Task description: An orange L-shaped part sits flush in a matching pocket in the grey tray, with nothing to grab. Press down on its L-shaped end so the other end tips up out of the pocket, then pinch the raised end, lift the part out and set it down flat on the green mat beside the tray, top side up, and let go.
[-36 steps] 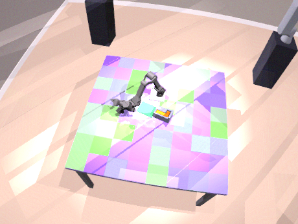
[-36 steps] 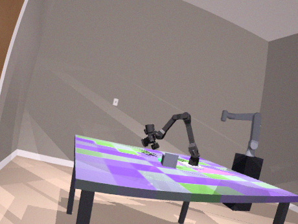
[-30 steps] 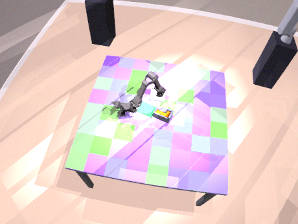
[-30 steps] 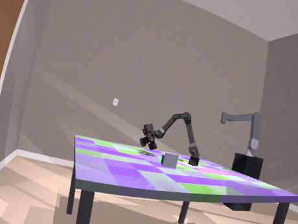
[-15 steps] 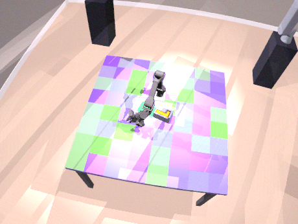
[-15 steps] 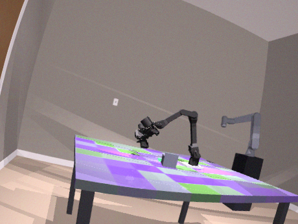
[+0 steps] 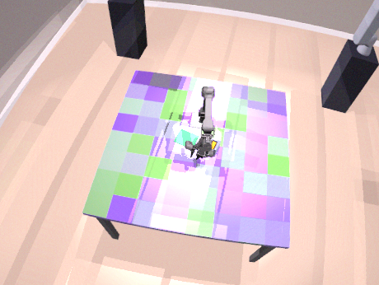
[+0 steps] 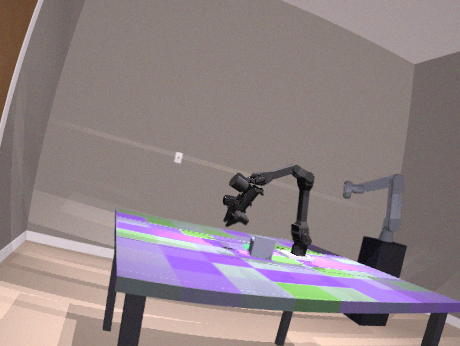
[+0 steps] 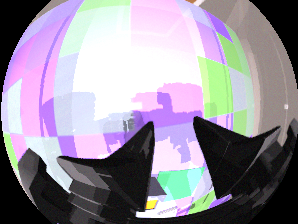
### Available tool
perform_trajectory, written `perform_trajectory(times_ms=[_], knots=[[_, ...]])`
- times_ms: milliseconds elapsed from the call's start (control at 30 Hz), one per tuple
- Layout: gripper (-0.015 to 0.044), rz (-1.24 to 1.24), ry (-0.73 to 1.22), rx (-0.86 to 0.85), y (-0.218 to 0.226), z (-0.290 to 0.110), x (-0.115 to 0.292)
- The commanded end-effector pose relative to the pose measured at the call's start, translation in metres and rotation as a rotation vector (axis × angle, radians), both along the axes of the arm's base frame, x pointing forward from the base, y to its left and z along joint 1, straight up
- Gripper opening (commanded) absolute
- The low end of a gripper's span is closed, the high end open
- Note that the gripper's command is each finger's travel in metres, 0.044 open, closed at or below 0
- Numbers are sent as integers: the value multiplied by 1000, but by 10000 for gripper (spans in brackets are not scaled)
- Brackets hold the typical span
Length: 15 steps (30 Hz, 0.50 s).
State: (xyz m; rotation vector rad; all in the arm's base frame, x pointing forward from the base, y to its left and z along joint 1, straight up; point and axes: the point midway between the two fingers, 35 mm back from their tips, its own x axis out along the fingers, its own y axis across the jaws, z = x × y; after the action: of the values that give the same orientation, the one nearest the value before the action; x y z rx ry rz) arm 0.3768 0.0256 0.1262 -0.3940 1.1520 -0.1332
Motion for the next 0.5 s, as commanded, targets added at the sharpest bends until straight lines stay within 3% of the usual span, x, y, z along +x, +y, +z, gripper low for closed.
perform_trajectory(times_ms=[0,267,467], knots=[[180,-116,100,224,58,16,-47],[180,-348,318,398,111,41,-129],[180,-372,338,406,115,44,-137]])
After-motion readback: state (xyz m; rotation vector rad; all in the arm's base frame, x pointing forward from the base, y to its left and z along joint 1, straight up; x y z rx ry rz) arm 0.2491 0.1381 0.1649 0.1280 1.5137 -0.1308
